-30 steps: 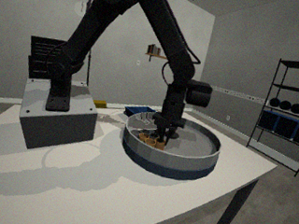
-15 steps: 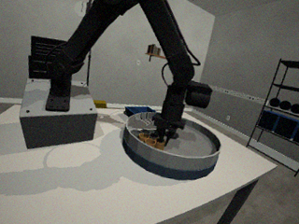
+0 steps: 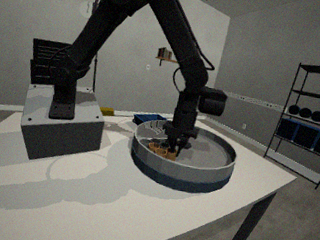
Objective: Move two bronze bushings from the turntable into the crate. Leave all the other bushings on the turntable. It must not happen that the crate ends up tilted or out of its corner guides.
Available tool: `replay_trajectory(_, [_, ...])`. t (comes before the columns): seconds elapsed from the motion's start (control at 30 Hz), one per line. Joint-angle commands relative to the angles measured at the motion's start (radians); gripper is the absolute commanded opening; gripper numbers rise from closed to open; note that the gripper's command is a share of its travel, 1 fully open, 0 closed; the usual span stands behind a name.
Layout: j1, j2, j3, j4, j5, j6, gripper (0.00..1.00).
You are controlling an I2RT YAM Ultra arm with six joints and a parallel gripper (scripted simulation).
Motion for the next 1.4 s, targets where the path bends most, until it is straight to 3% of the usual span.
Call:
replay_trajectory(0.0, [0.001, -0.015, 0.012, -0.002, -0.016, -0.009, 0.15])
replay_trajectory(0.27, [0.001, -0.015, 0.012, -0.002, -0.016, -0.009, 0.15])
replay_trajectory(0.3, [0.001, -0.015, 0.012, -0.002, -0.016, -0.009, 0.0])
replay_trajectory(1.37, [0.005, -0.012, 0.001, -0.013, -0.016, -0.005, 0.0])
